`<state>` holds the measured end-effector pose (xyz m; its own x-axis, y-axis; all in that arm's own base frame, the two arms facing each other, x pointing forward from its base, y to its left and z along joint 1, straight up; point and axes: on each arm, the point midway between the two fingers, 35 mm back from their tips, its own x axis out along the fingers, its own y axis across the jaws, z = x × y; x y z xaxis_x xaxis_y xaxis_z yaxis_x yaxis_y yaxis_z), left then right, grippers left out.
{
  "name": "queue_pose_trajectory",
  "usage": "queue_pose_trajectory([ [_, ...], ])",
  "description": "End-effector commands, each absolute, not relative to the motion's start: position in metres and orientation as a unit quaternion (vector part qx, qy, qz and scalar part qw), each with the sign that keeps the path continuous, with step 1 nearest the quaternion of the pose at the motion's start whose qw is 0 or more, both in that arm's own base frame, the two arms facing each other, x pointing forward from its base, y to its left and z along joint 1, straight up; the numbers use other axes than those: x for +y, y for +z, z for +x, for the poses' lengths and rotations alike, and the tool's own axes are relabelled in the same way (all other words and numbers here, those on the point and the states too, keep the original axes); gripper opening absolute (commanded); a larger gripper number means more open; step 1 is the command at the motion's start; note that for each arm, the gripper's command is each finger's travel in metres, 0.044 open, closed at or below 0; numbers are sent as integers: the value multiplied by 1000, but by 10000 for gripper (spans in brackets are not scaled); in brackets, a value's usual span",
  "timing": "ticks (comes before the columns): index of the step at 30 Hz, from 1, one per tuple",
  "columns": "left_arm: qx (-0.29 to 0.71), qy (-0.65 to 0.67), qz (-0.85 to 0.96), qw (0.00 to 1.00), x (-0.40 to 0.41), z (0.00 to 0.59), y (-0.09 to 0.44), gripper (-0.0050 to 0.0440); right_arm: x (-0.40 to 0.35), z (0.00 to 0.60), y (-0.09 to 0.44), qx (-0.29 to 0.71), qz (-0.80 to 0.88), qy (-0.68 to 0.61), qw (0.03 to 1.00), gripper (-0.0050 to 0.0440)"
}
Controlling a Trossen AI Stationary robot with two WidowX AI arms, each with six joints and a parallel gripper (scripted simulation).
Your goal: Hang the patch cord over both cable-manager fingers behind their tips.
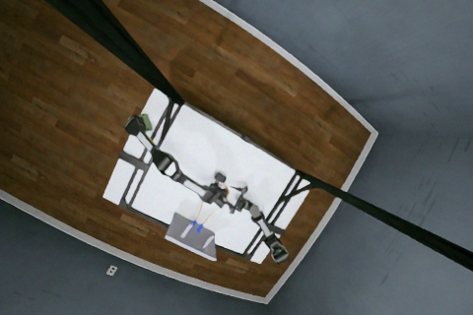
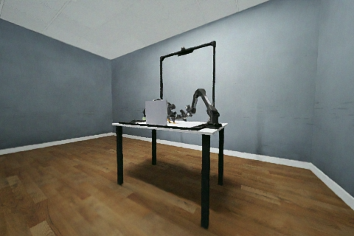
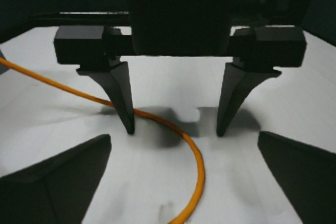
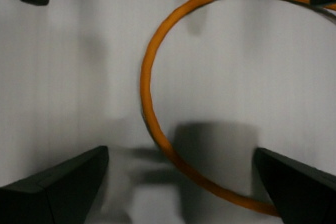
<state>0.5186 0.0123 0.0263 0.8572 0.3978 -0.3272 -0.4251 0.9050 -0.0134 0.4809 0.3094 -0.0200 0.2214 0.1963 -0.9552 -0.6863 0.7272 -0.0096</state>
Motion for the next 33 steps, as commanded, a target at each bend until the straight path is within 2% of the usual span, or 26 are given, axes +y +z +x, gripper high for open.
queue_pose_trajectory([
  [1, 153, 216, -44, 963, 14, 520, 32, 440, 313, 487, -6, 535, -219, 297, 759, 440],
  [8, 153, 216, -44, 963, 14, 520, 32, 440, 313, 487, -6, 535, -219, 297, 759, 440],
  [19, 153, 216, -44, 963, 14, 520, 32, 440, 312, 487, -6, 536, -220, 297, 759, 176],
  [21, 153, 216, -44, 963, 14, 520, 32, 440, 312, 487, -6, 536, -220, 297, 759, 176],
  [27, 153, 216, -44, 963, 14, 520, 32, 440, 312, 487, -6, 536, -220, 297, 759, 32],
  [28, 153, 216, -44, 963, 14, 520, 32, 440, 312, 487, -6, 536, -220, 297, 759, 20],
  [33, 153, 216, -44, 963, 14, 520, 32, 440, 312, 487, -6, 536, -220, 297, 759, 20],
])
